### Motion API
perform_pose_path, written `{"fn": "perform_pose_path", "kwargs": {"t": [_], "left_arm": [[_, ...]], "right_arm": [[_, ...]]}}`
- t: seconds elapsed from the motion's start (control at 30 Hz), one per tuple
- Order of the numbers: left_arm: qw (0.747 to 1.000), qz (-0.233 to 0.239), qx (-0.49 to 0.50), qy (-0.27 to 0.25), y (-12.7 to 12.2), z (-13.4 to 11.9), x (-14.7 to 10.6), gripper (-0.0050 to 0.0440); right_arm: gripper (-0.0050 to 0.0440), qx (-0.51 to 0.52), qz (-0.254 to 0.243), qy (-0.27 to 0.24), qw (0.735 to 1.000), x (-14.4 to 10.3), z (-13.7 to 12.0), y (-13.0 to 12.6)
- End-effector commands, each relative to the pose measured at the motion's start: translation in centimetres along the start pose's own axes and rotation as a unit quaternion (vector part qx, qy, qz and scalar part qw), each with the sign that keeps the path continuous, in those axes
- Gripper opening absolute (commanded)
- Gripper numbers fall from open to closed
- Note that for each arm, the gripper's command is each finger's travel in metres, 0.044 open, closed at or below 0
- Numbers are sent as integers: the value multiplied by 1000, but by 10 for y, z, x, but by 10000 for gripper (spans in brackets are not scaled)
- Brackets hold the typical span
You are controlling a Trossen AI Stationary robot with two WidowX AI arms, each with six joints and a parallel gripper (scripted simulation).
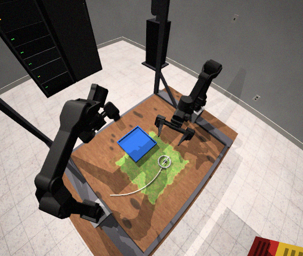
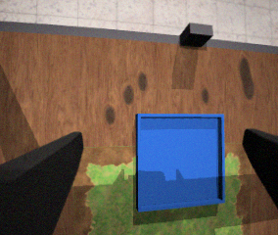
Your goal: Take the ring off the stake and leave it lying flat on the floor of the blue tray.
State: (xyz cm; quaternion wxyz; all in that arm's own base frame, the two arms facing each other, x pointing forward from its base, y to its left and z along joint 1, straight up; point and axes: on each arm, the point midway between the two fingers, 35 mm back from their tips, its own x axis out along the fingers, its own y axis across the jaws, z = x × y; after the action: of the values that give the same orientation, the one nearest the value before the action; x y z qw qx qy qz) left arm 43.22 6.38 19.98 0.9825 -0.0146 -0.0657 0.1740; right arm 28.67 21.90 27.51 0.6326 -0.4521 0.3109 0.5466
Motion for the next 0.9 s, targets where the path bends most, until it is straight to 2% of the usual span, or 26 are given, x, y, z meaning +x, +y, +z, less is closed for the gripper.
{"fn": "perform_pose_path", "kwargs": {"t": [0.0, 0.6, 0.77, 0.87], "left_arm": [[1000, 0, -3, -10, 0, 8, 1, 440], [1000, 0, -3, -10, 0, 8, 1, 440], [1000, -3, -2, 21, 3, 2, -4, 440], [998, -8, -2, 57, 3, 2, -2, 440]], "right_arm": [[440, -3, -9, -6, 1000, -7, 2, 0], [440, -3, -9, -6, 1000, -7, 2, 0], [440, 46, -39, -4, 998, -20, -16, -2], [440, 120, -82, -7, 989, -38, -41, -4]]}}
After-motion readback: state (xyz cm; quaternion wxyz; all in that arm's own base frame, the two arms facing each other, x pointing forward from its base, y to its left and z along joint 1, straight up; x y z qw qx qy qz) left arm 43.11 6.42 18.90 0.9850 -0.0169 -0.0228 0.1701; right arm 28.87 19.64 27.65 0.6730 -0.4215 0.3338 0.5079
